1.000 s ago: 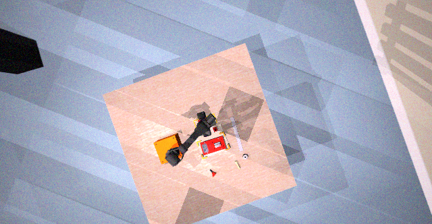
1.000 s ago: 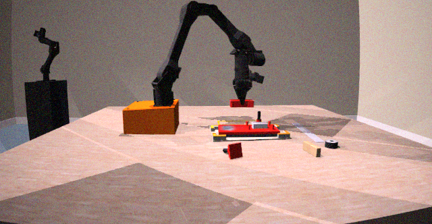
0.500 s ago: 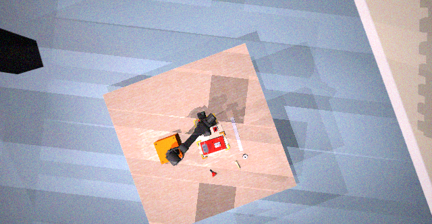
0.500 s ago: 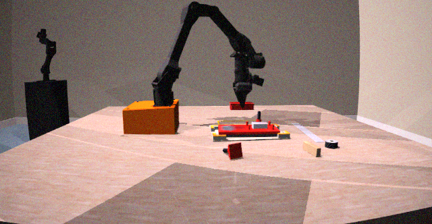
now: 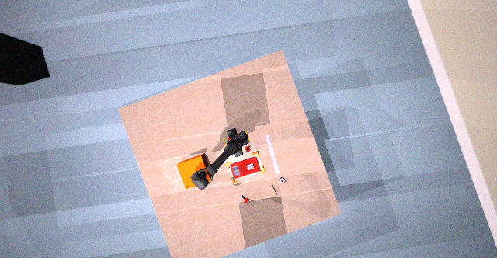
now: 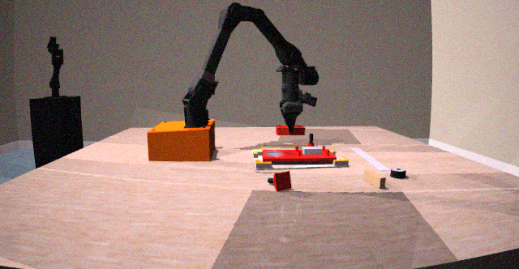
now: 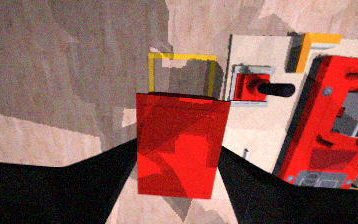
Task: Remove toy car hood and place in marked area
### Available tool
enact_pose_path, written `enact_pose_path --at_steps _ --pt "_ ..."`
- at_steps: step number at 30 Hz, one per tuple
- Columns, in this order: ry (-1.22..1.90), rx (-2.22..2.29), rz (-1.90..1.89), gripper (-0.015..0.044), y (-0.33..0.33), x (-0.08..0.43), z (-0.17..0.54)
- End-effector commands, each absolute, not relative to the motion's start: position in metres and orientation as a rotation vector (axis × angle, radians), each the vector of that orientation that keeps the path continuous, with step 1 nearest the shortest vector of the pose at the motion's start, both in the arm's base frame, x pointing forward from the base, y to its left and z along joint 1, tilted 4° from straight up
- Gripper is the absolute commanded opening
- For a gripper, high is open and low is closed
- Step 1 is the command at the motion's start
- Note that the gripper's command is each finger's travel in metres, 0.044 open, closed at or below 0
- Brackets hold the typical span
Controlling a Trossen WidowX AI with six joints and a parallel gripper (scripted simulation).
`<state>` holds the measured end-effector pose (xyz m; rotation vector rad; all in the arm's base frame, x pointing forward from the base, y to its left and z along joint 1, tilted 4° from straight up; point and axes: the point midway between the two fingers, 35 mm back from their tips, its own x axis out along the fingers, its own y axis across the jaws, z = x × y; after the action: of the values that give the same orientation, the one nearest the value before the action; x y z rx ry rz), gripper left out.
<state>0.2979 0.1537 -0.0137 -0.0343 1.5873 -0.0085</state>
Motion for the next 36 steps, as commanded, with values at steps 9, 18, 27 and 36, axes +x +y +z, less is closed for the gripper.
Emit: enact_pose_path --at_steps 9,18,27,36 --pt "1.591 -0.029 -0.010 0.0000 0.154 0.297 -0.023" --pt "1.591 -0.029 -0.010 0.0000 0.153 0.296 -0.030" --pt "1.591 -0.029 -0.010 0.0000 0.153 0.295 -0.036" --pt "1.591 -0.029 -0.010 0.0000 0.152 0.295 -0.042"
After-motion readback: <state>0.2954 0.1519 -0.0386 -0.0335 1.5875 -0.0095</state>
